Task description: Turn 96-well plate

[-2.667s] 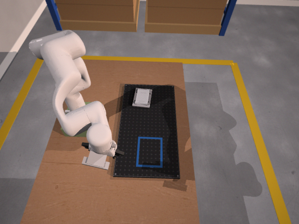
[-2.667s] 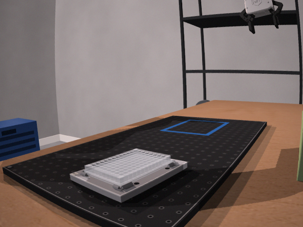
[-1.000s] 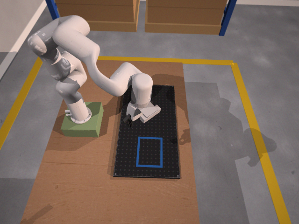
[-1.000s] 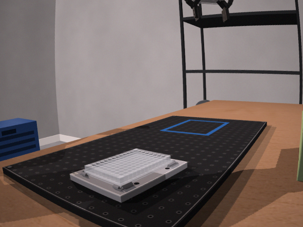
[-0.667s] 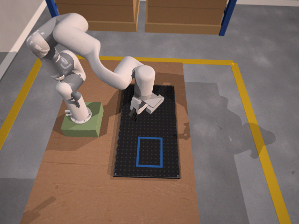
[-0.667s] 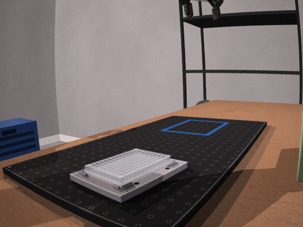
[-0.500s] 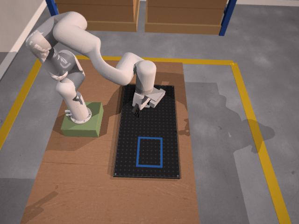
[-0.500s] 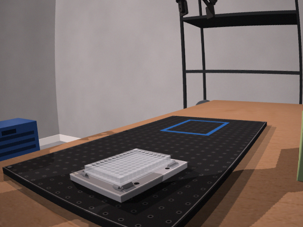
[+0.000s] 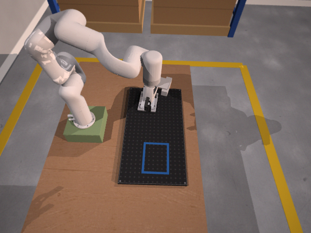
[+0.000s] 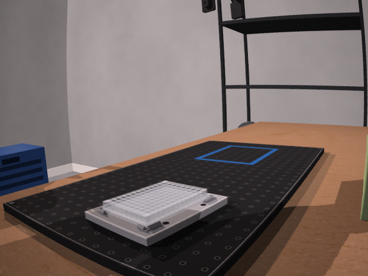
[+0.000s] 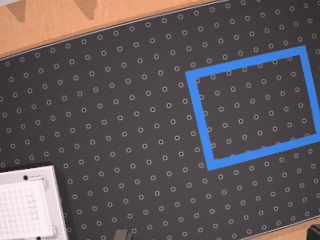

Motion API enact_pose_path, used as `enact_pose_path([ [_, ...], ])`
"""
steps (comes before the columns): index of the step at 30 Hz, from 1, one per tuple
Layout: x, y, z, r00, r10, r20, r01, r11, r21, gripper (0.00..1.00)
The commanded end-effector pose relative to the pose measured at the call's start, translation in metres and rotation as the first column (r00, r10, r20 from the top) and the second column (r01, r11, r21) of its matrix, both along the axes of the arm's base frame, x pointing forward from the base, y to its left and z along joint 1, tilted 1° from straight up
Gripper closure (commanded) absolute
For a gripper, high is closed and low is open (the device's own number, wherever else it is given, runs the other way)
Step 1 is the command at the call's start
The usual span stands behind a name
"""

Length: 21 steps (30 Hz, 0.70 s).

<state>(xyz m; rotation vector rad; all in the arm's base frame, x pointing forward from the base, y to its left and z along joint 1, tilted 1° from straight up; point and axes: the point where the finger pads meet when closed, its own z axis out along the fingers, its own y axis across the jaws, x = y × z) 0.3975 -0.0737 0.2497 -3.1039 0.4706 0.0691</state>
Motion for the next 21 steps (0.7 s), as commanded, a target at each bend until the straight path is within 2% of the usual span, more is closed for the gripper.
enact_pose_path([
  [1,0.003,0.015,0.002,0.998,0.069,0.014,-0.069,0.998,-0.002,0.0],
  [4,0.004,0.03,0.002,0.988,0.151,0.026,-0.151,0.988,-0.003,0.0],
  [6,0.004,0.03,0.002,0.988,0.151,0.026,-0.151,0.988,-0.003,0.0],
  [11,0.002,0.049,-0.015,0.949,0.313,0.027,-0.313,0.95,-0.002,0.0],
  [16,0.001,0.067,-0.032,0.884,0.466,0.029,-0.466,0.885,0.0,0.0],
  [21,0.0,0.086,-0.049,0.795,0.606,0.031,-0.607,0.795,0.001,0.0],
])
